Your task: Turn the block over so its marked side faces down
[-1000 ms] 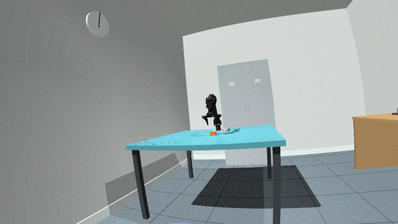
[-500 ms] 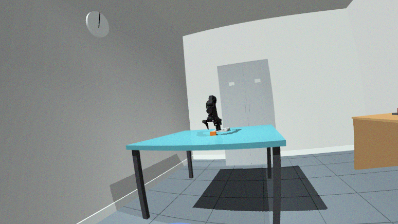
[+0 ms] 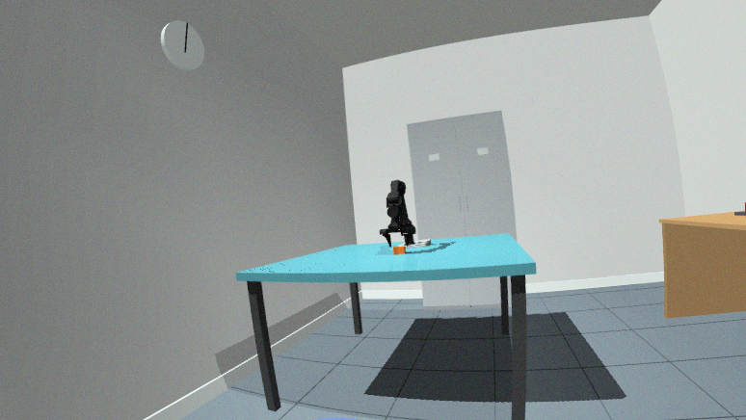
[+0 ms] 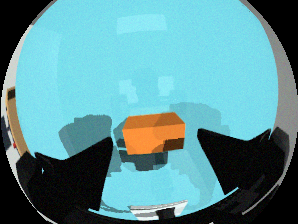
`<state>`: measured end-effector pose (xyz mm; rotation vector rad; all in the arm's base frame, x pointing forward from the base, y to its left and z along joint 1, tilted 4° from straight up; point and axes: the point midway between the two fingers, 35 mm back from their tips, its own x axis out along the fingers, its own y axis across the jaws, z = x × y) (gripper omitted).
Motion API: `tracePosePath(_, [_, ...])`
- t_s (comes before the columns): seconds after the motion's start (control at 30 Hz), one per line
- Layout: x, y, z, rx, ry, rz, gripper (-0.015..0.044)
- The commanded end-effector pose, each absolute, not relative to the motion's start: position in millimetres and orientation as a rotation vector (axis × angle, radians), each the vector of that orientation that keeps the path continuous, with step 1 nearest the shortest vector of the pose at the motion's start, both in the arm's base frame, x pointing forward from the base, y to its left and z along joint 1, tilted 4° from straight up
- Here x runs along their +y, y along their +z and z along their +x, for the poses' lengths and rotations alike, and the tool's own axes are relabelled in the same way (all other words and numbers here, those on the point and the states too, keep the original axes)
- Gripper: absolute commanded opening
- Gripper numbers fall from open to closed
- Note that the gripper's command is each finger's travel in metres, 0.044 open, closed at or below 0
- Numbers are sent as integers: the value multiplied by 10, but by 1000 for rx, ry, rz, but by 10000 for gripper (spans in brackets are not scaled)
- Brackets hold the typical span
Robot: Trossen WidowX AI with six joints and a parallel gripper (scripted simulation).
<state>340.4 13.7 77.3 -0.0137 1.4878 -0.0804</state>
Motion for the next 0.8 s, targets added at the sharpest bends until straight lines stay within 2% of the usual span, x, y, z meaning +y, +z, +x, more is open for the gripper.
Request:
tracePosePath(0.0, [137,683,3393,1498,-75,-16,440])
tracePosePath(0.2, [132,610,3395,1498,-75,-16,440])
tracePosePath(0.37, [132,610,3395,1498,-75,-16,309])
tracePosePath(0.77, [132,610,3395,1498,-75,-16,229])
